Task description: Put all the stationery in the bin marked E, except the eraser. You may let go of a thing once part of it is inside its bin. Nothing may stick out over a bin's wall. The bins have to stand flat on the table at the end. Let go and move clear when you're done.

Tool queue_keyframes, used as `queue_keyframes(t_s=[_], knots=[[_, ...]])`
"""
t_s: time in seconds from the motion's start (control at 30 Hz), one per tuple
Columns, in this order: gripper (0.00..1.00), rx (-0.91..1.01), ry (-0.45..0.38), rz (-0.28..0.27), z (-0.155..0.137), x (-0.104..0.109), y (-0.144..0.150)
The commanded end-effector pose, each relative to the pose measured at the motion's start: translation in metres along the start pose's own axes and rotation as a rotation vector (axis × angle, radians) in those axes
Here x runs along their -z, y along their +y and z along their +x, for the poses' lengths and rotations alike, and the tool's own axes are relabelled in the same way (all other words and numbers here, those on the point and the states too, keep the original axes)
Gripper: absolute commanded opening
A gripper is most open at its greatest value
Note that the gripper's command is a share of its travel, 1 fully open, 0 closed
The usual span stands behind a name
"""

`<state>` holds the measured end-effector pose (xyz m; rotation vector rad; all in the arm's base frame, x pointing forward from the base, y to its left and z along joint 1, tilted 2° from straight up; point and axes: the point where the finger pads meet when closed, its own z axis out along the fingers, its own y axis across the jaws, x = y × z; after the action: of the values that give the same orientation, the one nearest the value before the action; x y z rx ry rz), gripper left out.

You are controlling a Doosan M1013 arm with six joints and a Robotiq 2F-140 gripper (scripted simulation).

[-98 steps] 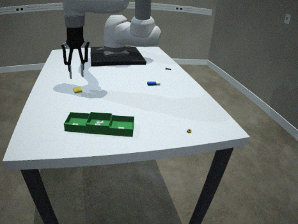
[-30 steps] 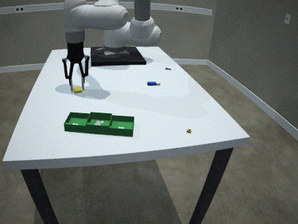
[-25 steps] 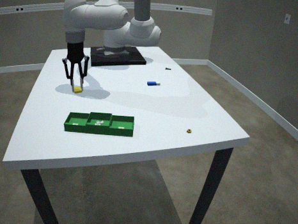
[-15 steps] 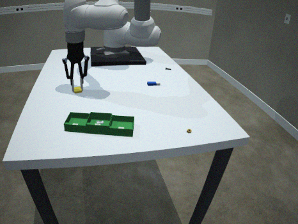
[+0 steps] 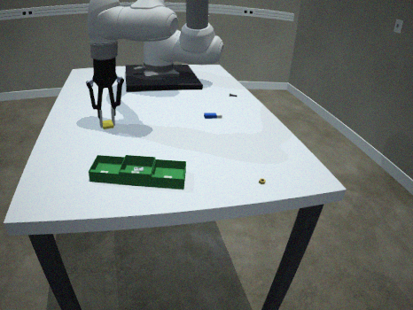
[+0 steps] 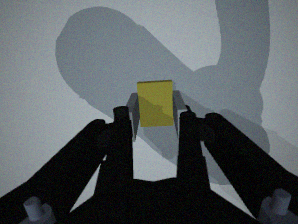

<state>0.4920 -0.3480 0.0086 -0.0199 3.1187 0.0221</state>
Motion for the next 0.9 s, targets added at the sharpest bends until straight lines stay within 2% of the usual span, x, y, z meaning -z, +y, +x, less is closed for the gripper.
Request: queue_keyframes(t_s=[0.0, 0.07, 0.5, 0.57, 0.73, 0.87], knots=[[0.29, 0.0, 0.0, 0.0, 0.0, 0.0, 0.0], [0.29, 0.0, 0.0, 0.0, 0.0, 0.0, 0.0], [0.29, 0.0, 0.0, 0.0, 0.0, 0.043, 0.0], [0.29, 0.0, 0.0, 0.0, 0.0, 0.043, 0.0], [0.29, 0.0, 0.0, 0.0, 0.0, 0.06, 0.0], [0.29, 0.0, 0.0, 0.0, 0.0, 0.06, 0.0]])
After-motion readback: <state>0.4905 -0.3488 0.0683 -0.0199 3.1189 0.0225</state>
